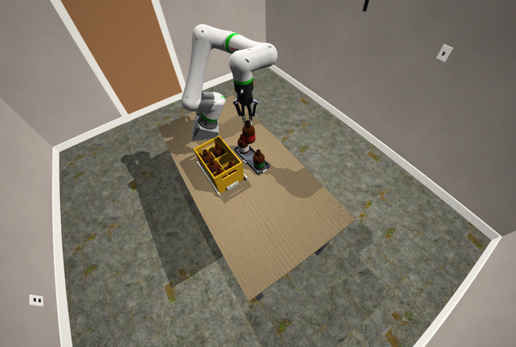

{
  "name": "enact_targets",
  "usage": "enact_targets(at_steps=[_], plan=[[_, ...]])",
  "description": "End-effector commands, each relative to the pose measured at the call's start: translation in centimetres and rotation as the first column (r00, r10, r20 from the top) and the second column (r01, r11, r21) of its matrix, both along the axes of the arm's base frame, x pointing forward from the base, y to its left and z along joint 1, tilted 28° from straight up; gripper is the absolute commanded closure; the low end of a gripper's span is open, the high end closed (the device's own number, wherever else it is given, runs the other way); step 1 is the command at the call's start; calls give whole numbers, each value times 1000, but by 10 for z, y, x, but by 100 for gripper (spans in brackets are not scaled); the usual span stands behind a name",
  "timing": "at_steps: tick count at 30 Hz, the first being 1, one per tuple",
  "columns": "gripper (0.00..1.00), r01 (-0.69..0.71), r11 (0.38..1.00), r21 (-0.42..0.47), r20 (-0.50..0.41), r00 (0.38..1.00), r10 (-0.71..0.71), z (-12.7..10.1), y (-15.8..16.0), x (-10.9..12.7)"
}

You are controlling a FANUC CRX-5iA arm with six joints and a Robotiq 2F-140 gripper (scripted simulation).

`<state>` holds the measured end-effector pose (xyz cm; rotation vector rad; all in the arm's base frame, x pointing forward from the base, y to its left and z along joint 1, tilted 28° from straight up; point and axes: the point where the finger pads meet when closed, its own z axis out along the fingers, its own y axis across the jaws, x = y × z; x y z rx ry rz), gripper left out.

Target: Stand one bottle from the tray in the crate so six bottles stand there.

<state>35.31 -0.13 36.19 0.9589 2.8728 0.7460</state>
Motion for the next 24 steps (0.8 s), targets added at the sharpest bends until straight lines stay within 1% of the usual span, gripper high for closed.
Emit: enact_targets(at_steps=[1, 24], plan=[[100, 0, 1000, 0, 0, 1000, 0, 0, 0, 0], [100, 0, 1000, 0, 0, 1000, 0, -1, -2, 0]])
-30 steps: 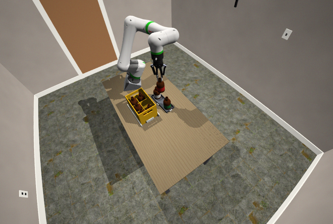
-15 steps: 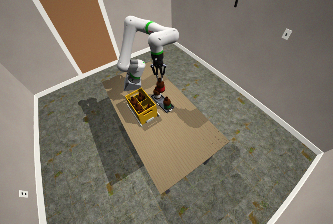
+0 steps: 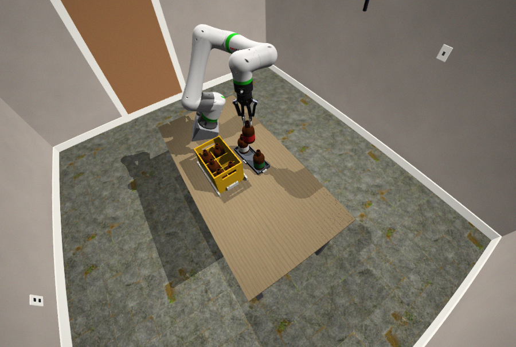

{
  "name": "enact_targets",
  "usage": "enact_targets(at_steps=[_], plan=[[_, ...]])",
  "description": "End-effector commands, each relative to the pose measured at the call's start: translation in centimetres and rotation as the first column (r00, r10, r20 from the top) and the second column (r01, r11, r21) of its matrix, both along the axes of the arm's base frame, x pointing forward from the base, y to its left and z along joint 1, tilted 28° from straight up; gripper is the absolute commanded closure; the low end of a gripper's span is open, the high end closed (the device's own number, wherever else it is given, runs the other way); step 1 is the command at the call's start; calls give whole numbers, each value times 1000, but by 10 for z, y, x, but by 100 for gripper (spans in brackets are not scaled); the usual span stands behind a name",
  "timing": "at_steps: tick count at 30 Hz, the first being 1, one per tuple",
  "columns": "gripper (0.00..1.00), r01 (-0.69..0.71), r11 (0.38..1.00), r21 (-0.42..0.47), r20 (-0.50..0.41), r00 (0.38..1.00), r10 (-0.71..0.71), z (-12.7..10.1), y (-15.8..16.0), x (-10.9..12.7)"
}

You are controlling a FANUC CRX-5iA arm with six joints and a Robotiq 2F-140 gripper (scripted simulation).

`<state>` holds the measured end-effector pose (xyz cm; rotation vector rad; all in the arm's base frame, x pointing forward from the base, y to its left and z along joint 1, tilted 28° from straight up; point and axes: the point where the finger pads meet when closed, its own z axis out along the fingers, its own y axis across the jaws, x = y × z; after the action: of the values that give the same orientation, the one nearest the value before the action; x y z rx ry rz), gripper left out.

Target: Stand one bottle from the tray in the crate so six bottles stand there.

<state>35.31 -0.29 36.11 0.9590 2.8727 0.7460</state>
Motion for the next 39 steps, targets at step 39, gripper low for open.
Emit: enact_targets(at_steps=[39], plan=[[100, 0, 1000, 0, 0, 1000, 0, -19, -39, -1]])
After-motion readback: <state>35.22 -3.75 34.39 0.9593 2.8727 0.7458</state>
